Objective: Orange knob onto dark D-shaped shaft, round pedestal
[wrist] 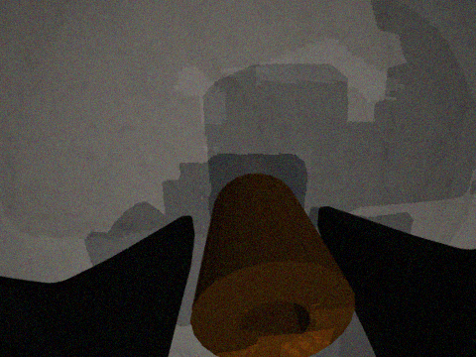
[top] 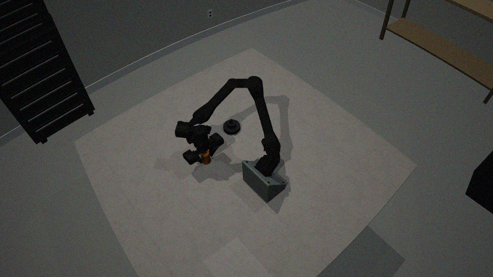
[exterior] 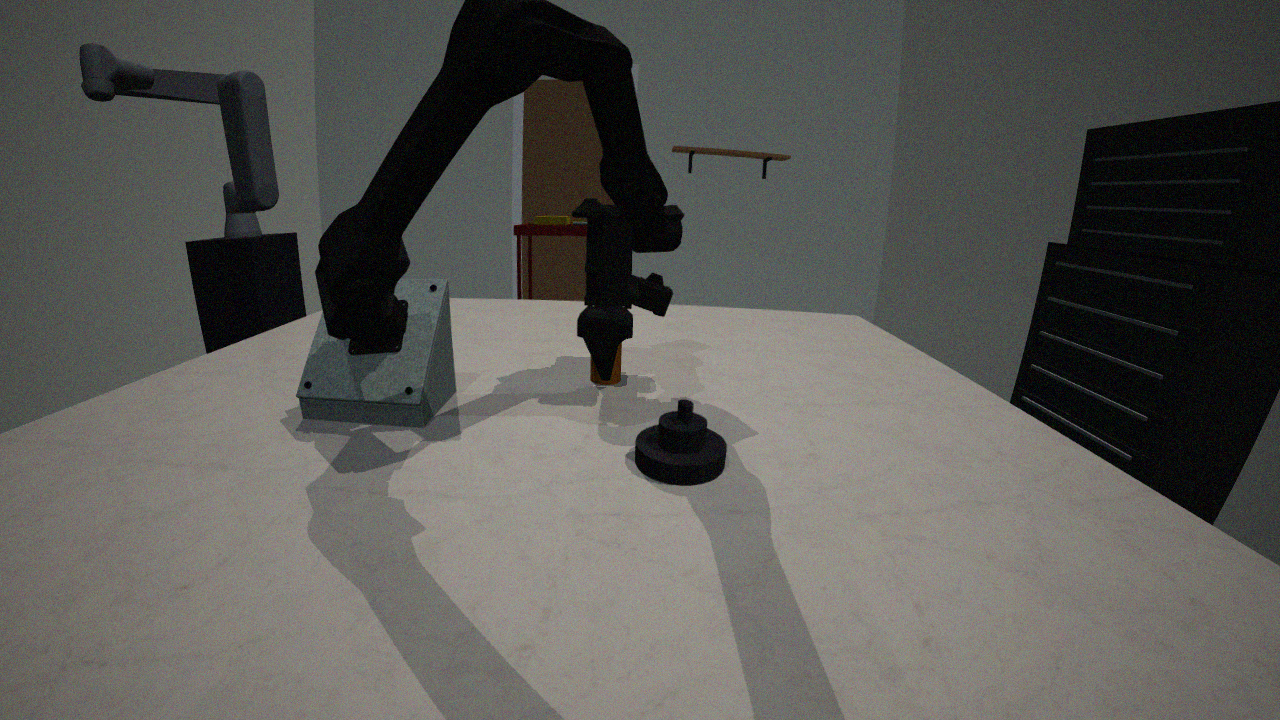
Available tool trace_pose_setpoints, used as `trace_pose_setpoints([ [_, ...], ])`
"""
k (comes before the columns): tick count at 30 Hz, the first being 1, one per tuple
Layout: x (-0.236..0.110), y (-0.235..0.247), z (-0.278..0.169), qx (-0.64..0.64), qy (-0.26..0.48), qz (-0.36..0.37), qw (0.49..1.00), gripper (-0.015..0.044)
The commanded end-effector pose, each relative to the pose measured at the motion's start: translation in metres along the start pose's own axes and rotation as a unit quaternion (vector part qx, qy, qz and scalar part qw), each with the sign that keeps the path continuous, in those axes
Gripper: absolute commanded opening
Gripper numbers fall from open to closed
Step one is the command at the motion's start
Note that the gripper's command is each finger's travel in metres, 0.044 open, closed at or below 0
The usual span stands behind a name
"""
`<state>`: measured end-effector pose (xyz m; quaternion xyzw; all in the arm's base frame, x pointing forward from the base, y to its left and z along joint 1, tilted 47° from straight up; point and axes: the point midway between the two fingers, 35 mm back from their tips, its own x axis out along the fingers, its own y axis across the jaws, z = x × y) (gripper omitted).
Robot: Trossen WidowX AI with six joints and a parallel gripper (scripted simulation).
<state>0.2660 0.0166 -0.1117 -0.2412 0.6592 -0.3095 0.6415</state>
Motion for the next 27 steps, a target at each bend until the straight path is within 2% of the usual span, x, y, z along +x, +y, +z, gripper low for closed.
trace_pose_setpoints([
  [1,0.002,0.0,-0.001,-0.004,0.001,-0.003,1.0,0.0177],
  [7,0.002,0.0,-0.001,-0.004,0.001,-0.003,1.0,0.0138],
  [12,-0.012,0.002,0.01,-0.013,-0.027,0.005,1.0,0.0006],
  [27,-0.097,0.007,0.008,-0.009,-0.008,0.007,1.0,0.0],
])
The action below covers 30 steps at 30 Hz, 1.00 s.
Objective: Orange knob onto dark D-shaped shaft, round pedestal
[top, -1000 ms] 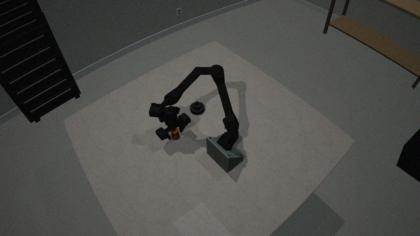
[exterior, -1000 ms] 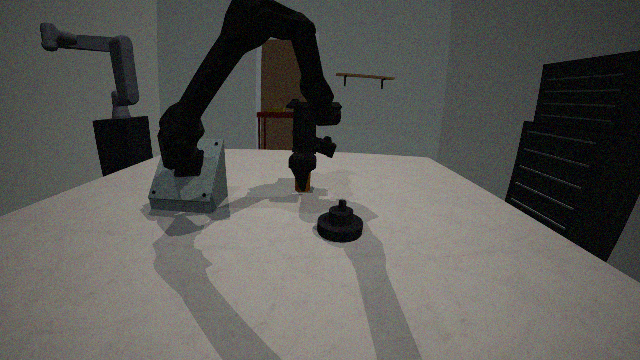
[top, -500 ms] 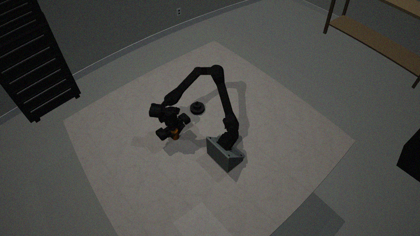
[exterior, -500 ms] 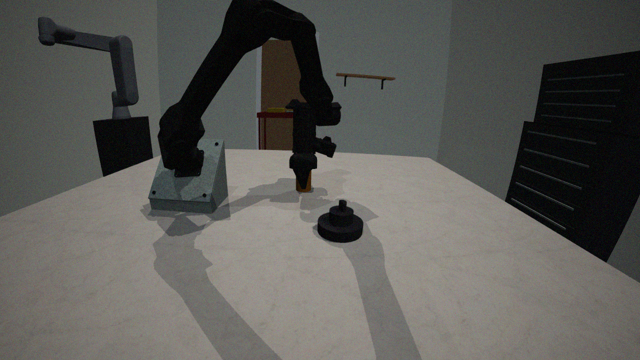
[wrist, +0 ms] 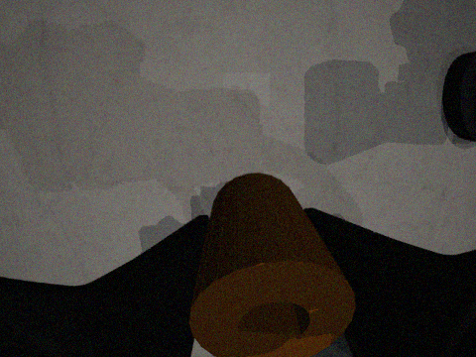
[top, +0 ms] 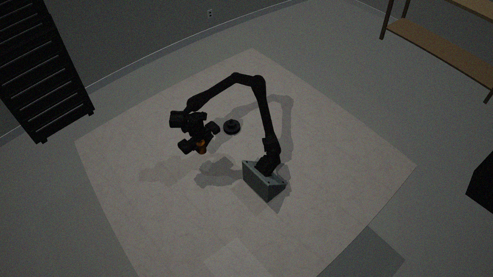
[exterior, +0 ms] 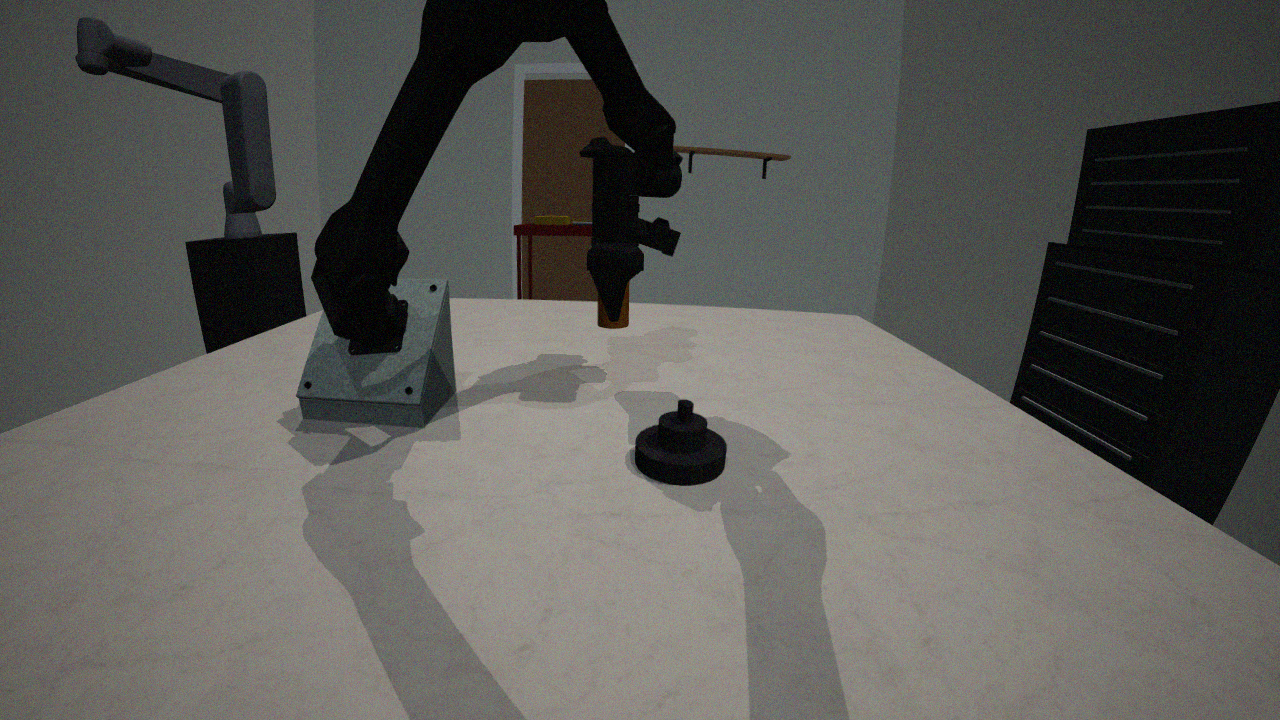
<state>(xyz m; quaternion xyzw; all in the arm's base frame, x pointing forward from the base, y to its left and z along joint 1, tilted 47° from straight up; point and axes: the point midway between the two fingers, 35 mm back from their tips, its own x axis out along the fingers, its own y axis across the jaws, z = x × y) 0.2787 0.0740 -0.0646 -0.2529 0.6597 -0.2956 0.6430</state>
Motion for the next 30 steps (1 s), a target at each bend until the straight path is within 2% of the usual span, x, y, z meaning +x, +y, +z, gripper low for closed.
trace_pose_setpoints([
  [1,-0.029,-0.001,0.0,0.008,0.001,0.004,1.0,0.0],
  [8,-0.065,-0.005,-0.008,0.011,0.009,-0.001,1.0,0.0],
  [30,-0.056,-0.049,0.023,0.007,0.008,0.012,1.0,0.0],
])
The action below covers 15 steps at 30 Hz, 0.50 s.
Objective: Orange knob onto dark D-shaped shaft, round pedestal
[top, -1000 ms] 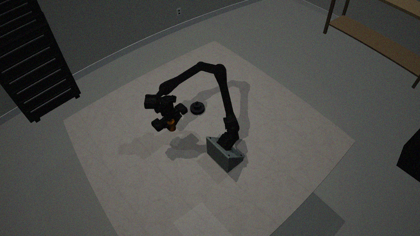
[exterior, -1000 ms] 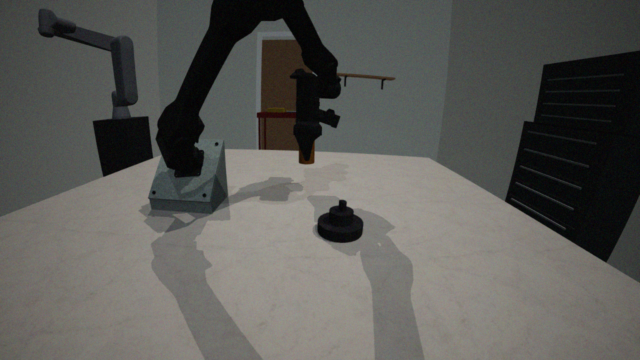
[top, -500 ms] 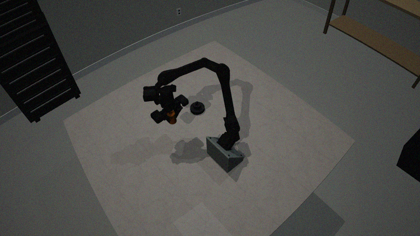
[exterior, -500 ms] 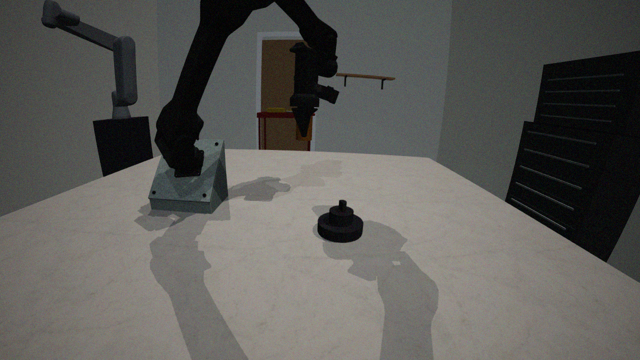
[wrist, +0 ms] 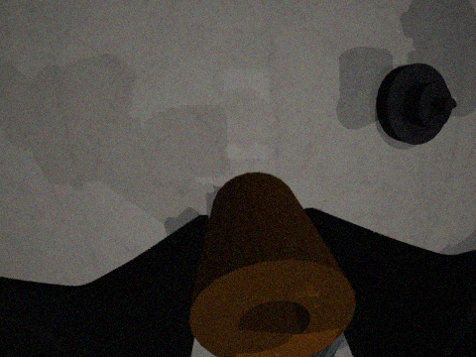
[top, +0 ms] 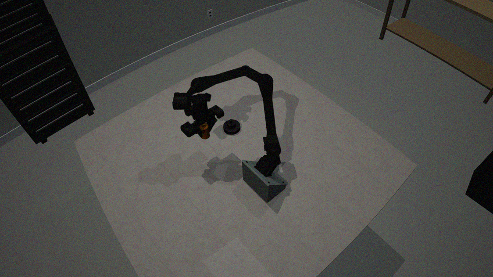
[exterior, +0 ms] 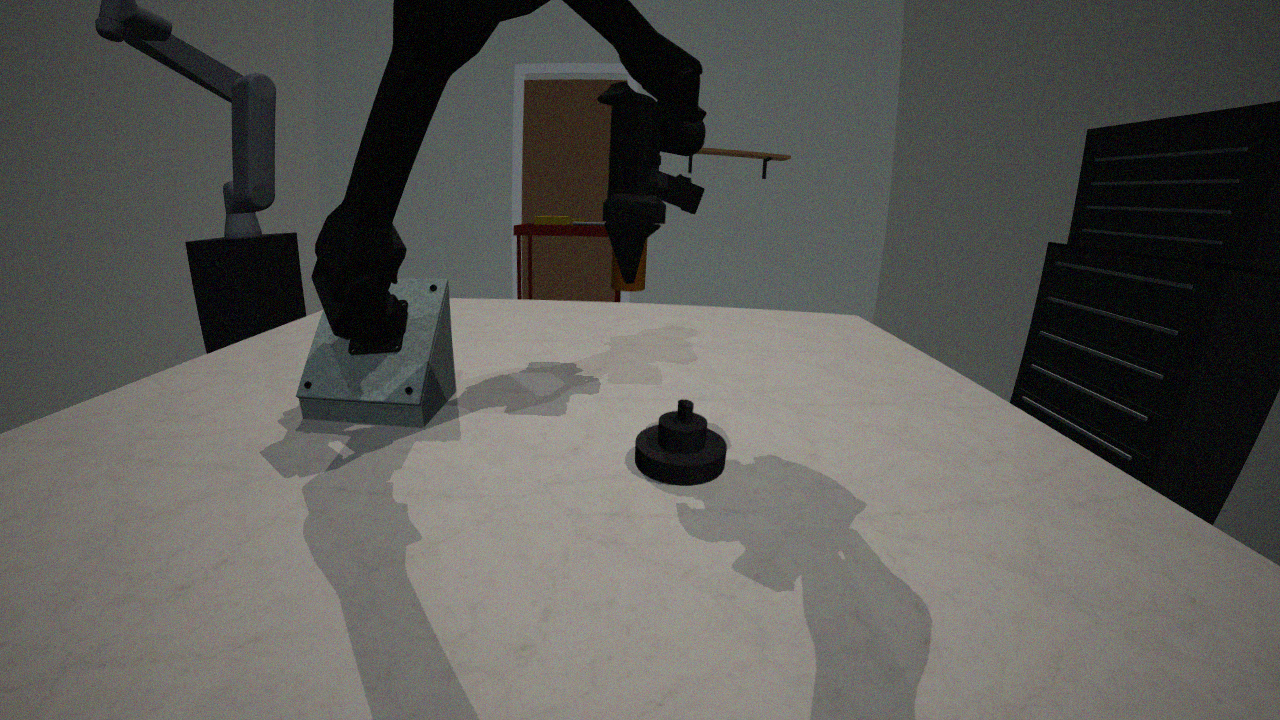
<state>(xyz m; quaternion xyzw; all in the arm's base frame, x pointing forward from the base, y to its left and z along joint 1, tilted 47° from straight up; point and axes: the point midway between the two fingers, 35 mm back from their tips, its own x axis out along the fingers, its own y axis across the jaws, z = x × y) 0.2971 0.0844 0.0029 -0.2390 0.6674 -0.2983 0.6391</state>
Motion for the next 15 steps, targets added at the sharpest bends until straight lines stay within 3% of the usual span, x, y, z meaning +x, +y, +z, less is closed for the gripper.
trace_pose_setpoints([
  [1,-0.001,-0.011,0.007,0.0,-0.005,0.004,1.0,0.0],
  [15,0.007,-0.048,0.026,-0.001,-0.007,0.007,1.0,0.0],
])
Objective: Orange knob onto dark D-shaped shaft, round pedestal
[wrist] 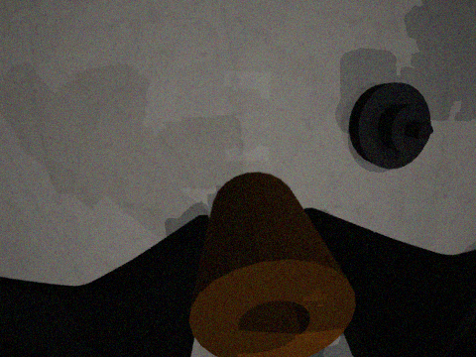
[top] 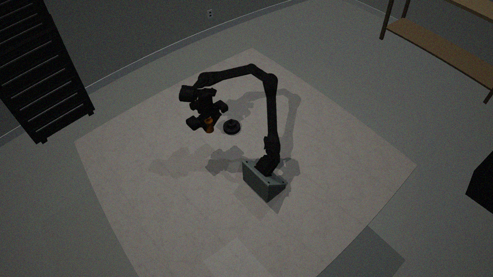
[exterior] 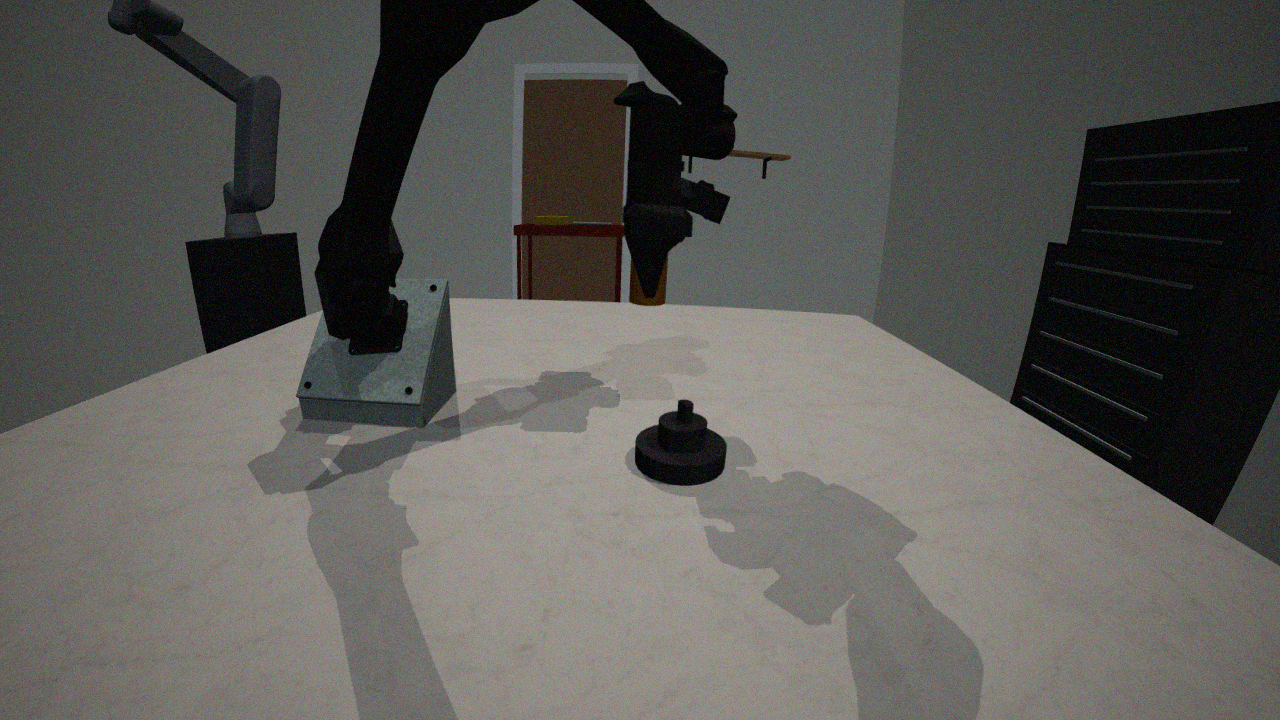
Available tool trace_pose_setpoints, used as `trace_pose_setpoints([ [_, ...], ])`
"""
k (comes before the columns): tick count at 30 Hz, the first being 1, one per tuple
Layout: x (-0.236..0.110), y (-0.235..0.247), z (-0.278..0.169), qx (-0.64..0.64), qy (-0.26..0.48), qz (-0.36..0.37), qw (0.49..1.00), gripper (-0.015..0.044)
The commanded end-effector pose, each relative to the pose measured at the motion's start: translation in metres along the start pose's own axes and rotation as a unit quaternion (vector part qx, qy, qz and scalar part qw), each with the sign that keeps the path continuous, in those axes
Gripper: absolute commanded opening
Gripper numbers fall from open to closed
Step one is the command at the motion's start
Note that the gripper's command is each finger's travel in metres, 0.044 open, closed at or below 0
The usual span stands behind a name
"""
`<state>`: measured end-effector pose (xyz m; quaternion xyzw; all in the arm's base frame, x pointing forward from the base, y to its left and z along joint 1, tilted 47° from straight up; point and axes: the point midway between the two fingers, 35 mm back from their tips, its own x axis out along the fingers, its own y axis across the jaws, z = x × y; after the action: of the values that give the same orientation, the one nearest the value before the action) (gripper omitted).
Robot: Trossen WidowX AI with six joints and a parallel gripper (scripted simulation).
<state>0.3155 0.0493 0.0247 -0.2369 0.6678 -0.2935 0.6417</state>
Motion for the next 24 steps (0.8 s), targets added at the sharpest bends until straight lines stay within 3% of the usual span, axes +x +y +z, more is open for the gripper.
trace_pose_setpoints([
  [1,0.0,-0.012,0.005,0.0,-0.005,0.002,1.0,0.0],
  [24,0.015,-0.08,0.024,0.003,-0.006,-0.005,1.0,0.0],
])
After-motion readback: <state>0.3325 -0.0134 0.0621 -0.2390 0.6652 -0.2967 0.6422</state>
